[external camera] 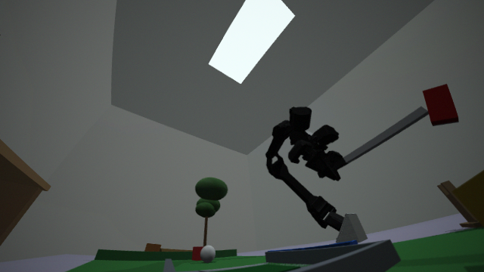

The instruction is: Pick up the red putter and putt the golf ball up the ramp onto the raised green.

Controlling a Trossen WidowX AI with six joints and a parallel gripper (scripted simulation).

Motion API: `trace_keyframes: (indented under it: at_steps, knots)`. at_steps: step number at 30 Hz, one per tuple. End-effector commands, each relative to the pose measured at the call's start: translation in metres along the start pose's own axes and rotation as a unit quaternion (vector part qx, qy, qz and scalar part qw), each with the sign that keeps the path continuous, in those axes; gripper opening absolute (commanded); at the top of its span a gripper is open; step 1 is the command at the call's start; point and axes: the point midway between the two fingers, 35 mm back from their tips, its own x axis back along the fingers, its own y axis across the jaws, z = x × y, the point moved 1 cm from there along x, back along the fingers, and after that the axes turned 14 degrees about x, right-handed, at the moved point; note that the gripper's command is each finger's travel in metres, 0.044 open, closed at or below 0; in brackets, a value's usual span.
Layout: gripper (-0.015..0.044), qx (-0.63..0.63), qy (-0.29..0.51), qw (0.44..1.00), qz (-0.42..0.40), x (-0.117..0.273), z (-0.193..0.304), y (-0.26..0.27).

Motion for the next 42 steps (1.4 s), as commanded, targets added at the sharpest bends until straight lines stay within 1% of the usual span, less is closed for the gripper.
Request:
trace_keyframes:
  at_steps: [1,11,21,31,42]
  knots:
    - [0.0000,-0.048,0.000,0.999,0.011,0.011,0.024,-0.005]
    - [0.0000,-0.209,0.010,0.977,0.038,0.036,0.094,-0.015]
    - [0.0000,-0.368,0.021,0.927,0.066,0.057,0.166,-0.009]
    - [0.0000,-0.516,0.034,0.851,0.096,0.075,0.234,0.012]
    - [0.0000,-0.661,0.049,0.737,0.132,0.092,0.302,0.053]
